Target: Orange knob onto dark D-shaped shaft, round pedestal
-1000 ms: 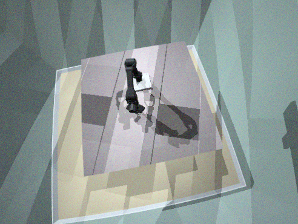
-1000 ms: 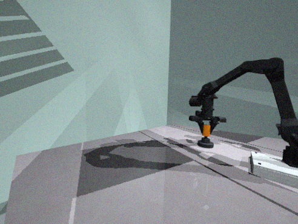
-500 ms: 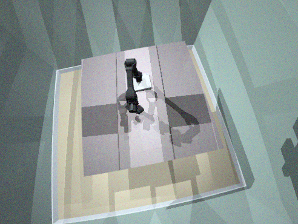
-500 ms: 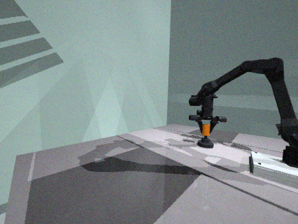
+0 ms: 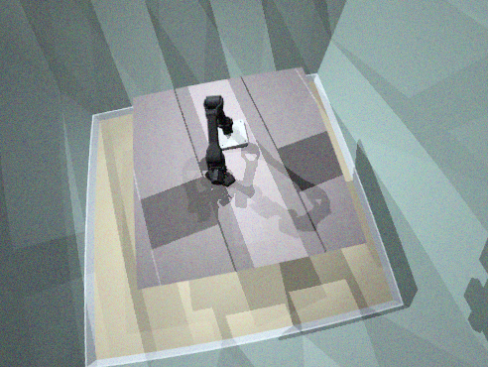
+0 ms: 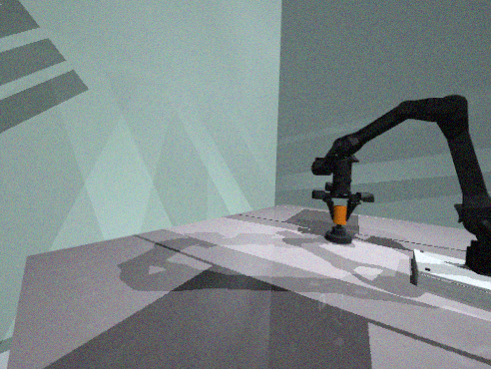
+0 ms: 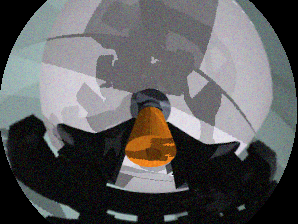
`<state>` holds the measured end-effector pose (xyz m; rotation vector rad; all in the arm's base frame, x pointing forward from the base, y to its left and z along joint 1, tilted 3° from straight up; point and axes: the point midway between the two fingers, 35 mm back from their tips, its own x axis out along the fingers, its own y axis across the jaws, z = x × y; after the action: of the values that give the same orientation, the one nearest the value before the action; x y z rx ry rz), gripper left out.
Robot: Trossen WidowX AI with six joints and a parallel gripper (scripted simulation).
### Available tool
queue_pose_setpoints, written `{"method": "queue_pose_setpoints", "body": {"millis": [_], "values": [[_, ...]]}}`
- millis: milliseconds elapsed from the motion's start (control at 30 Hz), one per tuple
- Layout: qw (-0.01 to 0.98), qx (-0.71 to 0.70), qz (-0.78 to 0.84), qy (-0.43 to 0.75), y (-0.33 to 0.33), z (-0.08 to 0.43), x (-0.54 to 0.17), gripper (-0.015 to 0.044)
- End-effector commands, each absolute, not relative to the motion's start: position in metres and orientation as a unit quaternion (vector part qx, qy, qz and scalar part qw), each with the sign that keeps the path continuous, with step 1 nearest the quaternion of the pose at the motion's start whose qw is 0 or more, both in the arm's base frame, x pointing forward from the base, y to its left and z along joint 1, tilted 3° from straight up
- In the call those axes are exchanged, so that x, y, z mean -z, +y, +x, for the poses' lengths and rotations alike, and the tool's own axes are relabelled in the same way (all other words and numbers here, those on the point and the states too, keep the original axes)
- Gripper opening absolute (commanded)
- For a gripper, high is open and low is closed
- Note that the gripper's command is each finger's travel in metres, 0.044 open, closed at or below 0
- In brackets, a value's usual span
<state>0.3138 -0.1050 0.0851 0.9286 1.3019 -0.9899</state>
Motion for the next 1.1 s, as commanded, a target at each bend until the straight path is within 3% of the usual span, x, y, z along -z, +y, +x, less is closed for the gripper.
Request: {"method": "queue_pose_setpoints", "body": {"millis": [0, 1067], "values": [[0.589, 0.427, 0.400, 0.557, -0.1057, 0.3145, -0.0846, 0.0000], [0.544, 0.483, 0.459, 0.510, -0.1057, 0.3143, -0.0851, 0.0000]]}}
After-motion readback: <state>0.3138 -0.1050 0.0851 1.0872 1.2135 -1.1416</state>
